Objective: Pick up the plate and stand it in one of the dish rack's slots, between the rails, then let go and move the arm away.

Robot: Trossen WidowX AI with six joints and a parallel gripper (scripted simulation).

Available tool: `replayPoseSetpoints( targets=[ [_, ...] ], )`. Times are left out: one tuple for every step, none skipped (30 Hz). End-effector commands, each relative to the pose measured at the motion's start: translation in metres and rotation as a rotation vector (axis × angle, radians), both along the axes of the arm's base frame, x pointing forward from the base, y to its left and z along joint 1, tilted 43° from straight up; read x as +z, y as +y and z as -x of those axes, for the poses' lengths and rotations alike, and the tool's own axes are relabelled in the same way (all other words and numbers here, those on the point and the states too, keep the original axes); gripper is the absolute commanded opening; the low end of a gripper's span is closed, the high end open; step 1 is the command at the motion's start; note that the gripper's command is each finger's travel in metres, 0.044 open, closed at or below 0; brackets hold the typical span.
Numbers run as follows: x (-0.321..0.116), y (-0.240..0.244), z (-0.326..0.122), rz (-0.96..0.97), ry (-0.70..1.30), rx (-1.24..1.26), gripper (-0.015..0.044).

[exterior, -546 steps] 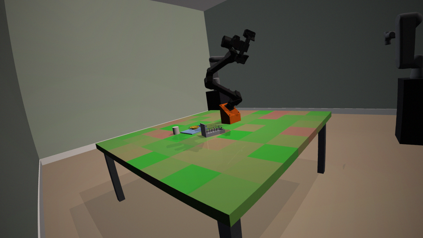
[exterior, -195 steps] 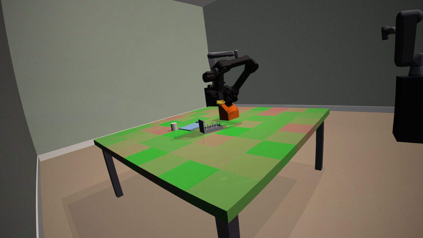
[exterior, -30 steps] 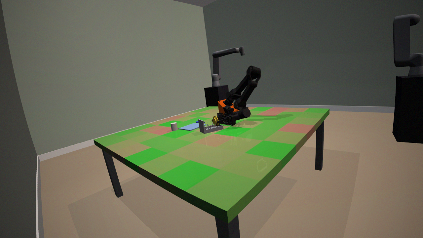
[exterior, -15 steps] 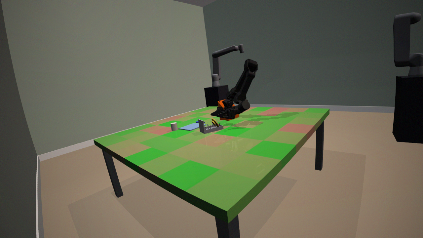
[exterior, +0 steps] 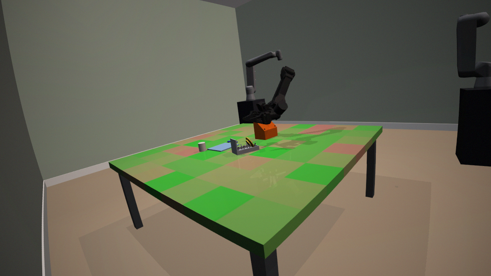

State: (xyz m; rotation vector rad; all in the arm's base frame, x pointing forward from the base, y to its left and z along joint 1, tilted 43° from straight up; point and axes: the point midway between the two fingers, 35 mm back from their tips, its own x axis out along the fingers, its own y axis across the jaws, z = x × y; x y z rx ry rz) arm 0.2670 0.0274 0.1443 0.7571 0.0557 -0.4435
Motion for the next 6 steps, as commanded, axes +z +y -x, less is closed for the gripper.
replayPoseSetpoints(
  targets=[
    [-0.0017, -0.0036, -0.0049, 0.049, 0.053, 0.008, 0.04],
    [-0.0034, -0.0052, -0.0069, 0.072, 0.079, 0.011, 0.04],
    [-0.0051, -0.0069, -0.0089, 0.093, 0.105, 0.015, 0.04],
    [-0.0069, -0.0087, -0.0109, 0.115, 0.132, 0.018, 0.04],
    [-0.0087, -0.0105, -0.0127, 0.135, 0.158, 0.022, 0.04],
    [-0.0106, -0.0124, -0.0145, 0.155, 0.185, 0.026, 0.04]
  ],
)
